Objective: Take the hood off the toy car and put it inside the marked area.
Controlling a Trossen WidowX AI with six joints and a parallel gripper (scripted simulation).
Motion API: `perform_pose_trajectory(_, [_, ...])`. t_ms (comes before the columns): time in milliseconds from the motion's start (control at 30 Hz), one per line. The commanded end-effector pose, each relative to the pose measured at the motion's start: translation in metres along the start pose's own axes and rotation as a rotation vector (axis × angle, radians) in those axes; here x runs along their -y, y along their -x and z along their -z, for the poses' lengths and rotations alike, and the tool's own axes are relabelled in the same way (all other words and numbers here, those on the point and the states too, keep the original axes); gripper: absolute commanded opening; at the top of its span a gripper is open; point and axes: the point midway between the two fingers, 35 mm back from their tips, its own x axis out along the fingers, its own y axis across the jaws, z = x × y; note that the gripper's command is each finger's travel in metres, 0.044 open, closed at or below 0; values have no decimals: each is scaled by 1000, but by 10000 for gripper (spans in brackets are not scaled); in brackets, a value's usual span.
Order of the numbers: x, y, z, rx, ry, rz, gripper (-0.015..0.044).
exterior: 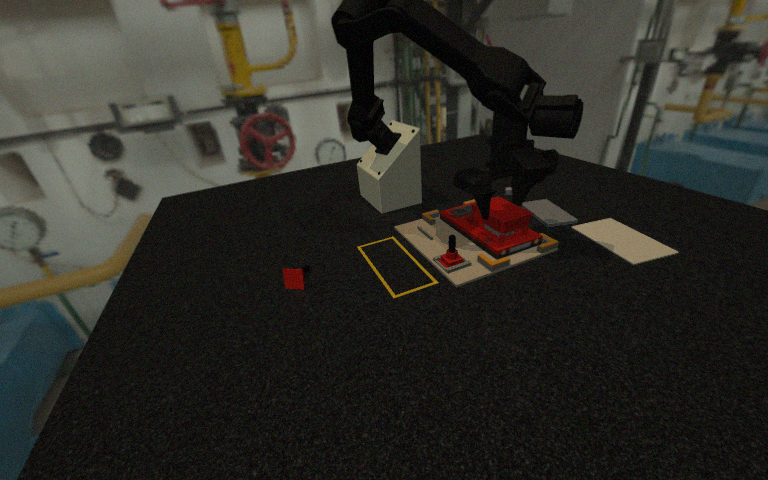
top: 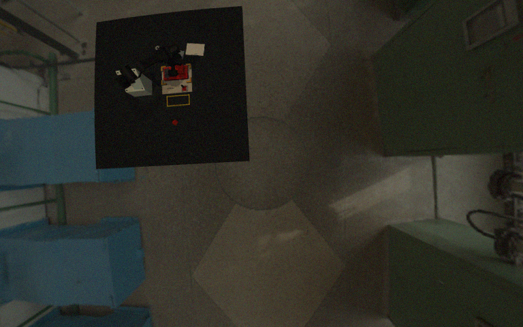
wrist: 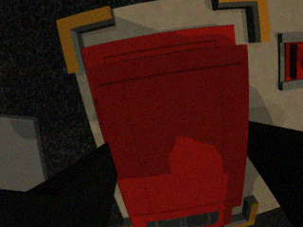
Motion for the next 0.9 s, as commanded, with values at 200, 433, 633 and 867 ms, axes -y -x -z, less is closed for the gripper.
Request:
perform_pose_trajectory(200, [-1, 19, -3, 5, -7, -7, 0])
perform_pose_trajectory(433, [-1, 51, -2, 5, -7, -8, 0])
perform_pose_trajectory(633, [10, 43, -2, 1, 3, -5, 0])
perform_pose_trajectory(867, [41, 45, -7, 1, 4, -14, 0])
